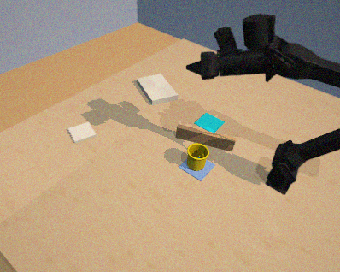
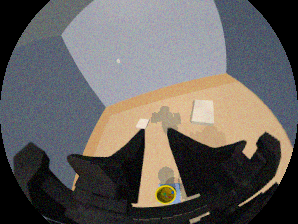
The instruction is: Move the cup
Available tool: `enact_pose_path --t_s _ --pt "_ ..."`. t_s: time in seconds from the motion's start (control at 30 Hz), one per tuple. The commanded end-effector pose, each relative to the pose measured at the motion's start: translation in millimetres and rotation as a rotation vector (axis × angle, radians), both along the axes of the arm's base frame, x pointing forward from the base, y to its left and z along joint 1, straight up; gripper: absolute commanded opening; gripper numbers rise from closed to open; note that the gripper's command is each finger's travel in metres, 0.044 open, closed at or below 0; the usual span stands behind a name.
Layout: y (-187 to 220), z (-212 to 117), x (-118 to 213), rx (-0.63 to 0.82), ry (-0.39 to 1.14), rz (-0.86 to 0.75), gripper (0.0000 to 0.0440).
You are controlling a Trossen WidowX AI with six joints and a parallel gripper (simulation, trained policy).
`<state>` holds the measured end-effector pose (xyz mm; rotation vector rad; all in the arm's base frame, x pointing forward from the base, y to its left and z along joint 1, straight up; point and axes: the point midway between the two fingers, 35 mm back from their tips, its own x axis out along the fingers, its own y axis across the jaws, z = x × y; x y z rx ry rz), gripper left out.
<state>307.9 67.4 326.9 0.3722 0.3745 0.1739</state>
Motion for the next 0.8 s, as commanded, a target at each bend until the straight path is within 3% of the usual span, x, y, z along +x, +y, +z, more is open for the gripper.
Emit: enact_pose_path --t_s 0.0,0.77 --pt "7 -1 -1 0.053 0.061 0.006 0.0137" --pt "44 -12 -14 0.339 0.456 -0.074 0.0153"
